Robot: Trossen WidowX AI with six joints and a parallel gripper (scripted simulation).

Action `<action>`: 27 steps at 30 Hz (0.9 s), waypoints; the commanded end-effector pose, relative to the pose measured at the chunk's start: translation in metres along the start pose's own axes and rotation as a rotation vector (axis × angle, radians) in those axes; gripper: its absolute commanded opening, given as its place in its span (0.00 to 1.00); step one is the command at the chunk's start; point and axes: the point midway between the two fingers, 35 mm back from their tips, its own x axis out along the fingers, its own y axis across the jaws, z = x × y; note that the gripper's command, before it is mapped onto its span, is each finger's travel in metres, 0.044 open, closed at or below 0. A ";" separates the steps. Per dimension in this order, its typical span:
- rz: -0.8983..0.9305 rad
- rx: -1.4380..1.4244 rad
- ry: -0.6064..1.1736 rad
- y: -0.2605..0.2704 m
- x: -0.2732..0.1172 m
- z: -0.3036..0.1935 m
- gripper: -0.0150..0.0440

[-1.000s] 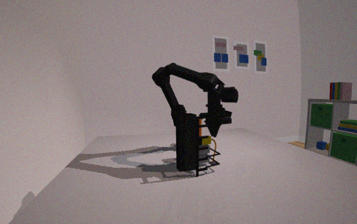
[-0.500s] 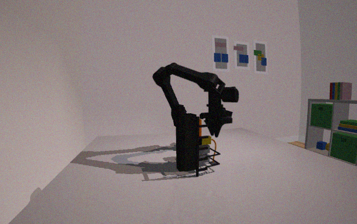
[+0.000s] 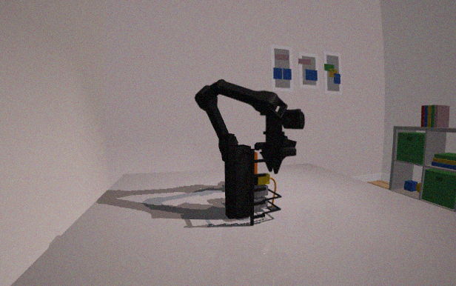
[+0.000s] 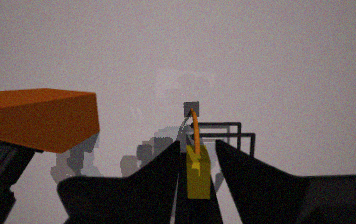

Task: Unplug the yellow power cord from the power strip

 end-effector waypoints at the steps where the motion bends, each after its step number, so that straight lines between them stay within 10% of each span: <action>1: -0.005 0.002 -0.003 -0.001 -0.002 -0.007 0.53; 27: -0.005 0.002 -0.001 0.000 0.001 -0.036 0.53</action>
